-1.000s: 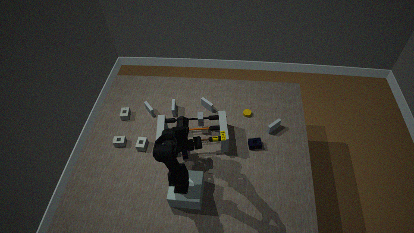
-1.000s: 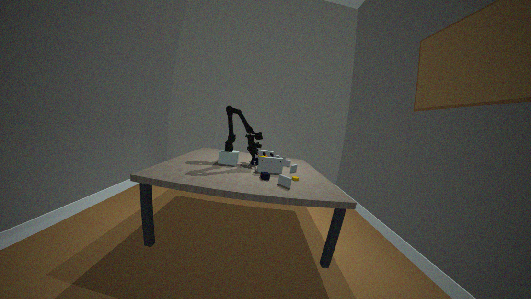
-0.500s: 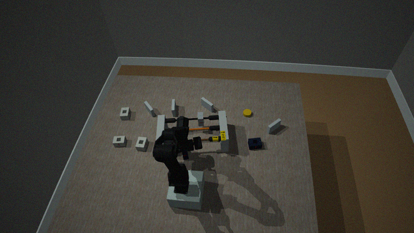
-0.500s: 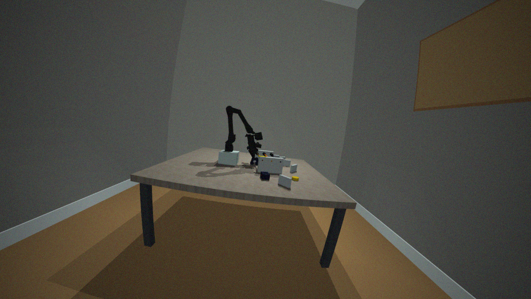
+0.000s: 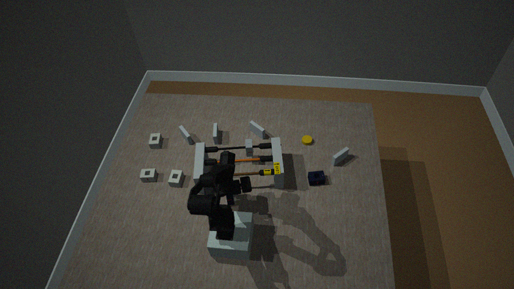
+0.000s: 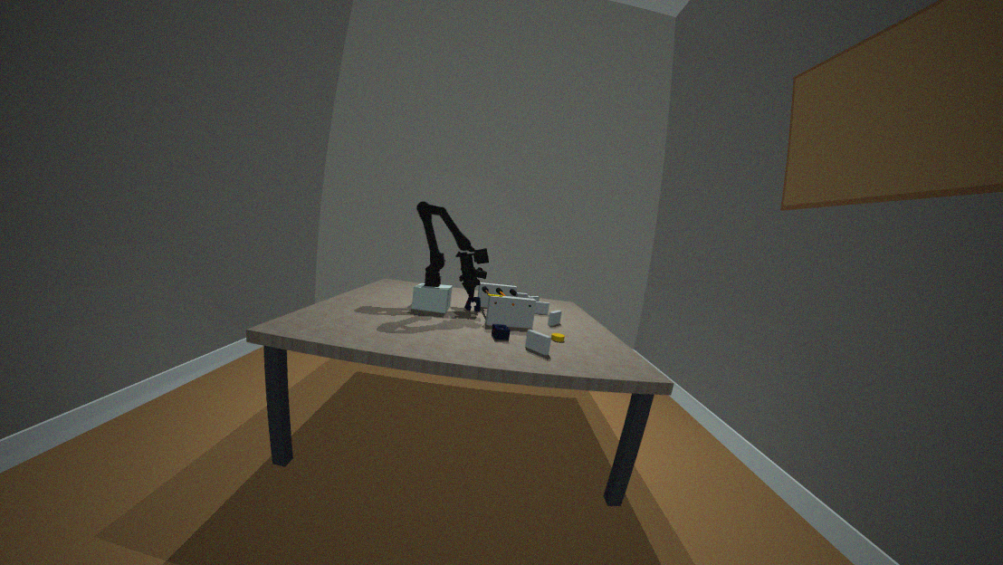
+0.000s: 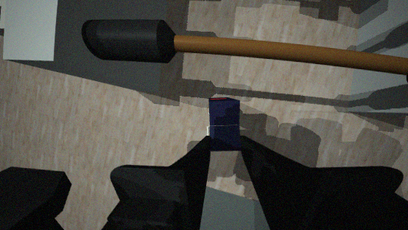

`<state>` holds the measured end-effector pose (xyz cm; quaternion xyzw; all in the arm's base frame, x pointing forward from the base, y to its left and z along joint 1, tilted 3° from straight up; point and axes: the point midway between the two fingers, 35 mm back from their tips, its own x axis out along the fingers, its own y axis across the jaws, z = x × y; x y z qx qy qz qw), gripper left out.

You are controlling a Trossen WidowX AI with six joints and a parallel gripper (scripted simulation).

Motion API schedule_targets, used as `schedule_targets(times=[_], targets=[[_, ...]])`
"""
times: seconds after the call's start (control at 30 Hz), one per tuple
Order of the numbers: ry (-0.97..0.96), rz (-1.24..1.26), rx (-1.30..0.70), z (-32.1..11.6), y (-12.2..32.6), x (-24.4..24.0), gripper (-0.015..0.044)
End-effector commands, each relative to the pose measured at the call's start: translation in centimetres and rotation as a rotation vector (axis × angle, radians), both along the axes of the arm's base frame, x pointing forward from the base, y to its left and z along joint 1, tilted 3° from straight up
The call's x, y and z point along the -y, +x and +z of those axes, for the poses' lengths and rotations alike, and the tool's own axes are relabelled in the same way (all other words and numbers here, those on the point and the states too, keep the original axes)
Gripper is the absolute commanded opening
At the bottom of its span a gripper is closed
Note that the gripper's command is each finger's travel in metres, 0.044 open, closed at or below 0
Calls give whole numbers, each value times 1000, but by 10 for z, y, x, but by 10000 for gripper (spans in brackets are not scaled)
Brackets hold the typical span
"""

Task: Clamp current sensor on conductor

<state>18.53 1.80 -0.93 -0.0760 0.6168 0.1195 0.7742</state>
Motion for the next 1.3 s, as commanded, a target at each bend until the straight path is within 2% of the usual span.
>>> schedule_targets(times=[0.0, 0.1, 0.47, 0.63, 0.8, 0.93, 0.97, 1.27], targets=[[6, 5, 5, 0, -11, 1, 0], [6, 5, 5, 0, -11, 1, 0], [0, 0, -1, -1, -8, 1, 282], [0, 0, -1, 1, -9, 1, 282], [4, 4, 4, 46, -21, 6, 282], [5, 5, 5, 53, -24, 6, 282], [8, -10, 1, 53, -24, 6, 309], [96, -767, -178, 58, -7, 2, 320]])
